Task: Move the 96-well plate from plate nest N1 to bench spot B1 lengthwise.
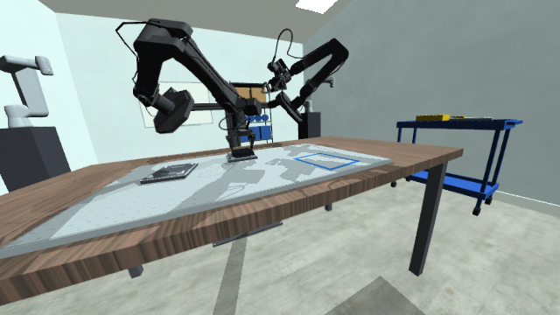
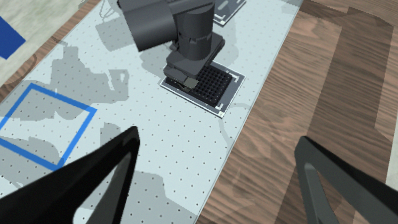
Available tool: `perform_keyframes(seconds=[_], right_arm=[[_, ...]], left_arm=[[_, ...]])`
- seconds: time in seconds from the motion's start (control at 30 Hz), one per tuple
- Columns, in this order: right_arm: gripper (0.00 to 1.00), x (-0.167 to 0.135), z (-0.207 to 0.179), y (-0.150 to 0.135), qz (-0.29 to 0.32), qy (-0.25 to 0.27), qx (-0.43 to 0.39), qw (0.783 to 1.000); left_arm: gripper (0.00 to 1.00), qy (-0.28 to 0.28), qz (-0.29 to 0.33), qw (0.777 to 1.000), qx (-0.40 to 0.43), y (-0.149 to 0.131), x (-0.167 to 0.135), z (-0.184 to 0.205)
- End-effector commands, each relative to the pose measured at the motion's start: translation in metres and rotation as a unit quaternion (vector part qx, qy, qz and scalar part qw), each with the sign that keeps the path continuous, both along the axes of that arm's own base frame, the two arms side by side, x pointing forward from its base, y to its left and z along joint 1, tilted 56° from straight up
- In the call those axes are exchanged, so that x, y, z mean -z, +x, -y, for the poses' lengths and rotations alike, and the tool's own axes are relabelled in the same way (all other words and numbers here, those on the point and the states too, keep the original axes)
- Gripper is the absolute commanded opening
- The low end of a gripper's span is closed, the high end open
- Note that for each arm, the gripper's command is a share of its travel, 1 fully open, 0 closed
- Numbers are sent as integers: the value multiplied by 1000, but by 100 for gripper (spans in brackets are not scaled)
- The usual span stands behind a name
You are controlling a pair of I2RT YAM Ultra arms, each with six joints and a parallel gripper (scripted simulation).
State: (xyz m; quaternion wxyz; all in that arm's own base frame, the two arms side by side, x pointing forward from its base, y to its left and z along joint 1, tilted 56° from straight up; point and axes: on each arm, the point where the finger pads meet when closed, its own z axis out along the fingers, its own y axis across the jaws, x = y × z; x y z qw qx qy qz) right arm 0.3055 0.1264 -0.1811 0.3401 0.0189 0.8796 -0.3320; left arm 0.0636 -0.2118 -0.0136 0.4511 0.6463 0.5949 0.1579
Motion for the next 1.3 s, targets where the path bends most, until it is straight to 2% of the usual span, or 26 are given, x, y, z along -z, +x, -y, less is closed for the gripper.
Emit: perform_keyframes(seconds=[0.0, 0.7, 1.27], right_arm=[[78, -4, -10, -1, 3, -1, -4, 1000], [78, -9, -18, 0, 14, 13, -4, 1000], [78, -12, -14, -12, 15, 15, -12, 1000]], left_arm=[[100, -6, -1, 1000, 2, -5, -2, 8], [100, -6, -1, 1000, 2, -5, -2, 8], [100, -6, -1, 1000, 2, -5, -2, 8]])
